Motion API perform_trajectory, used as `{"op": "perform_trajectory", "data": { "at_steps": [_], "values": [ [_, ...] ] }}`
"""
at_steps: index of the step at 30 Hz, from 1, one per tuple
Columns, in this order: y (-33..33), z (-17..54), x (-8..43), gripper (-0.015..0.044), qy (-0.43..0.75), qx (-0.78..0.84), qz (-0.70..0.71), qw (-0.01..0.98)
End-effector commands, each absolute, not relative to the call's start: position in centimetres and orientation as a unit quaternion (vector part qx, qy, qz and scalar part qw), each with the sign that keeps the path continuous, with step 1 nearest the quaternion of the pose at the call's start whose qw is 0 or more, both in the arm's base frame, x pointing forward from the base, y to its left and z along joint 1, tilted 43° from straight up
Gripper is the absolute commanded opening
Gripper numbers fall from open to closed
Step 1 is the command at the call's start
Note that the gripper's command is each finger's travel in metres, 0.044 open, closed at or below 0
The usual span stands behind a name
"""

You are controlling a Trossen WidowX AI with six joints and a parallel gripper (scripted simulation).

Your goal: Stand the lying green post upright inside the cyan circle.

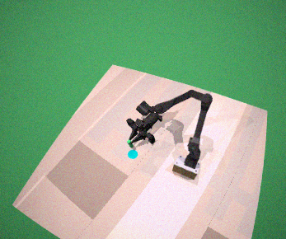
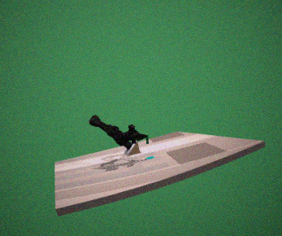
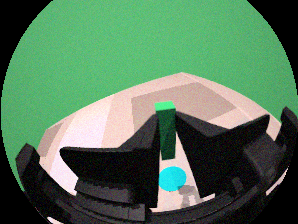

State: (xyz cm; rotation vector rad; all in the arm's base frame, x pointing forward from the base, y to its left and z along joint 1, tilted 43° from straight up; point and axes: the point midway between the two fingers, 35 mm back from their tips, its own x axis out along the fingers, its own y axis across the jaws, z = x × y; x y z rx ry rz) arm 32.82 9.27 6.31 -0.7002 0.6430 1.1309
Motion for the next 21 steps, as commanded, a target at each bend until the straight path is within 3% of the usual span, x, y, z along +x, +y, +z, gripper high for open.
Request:
{"op": "perform_trajectory", "data": {
  "at_steps": [1,21],
  "values": [
    [9.29,6.61,32.60,0.0023,0.272,-0.321,0.520,0.743],
    [9.11,7.15,32.39,0.0023,0.238,-0.324,0.523,0.751]
  ]
}}
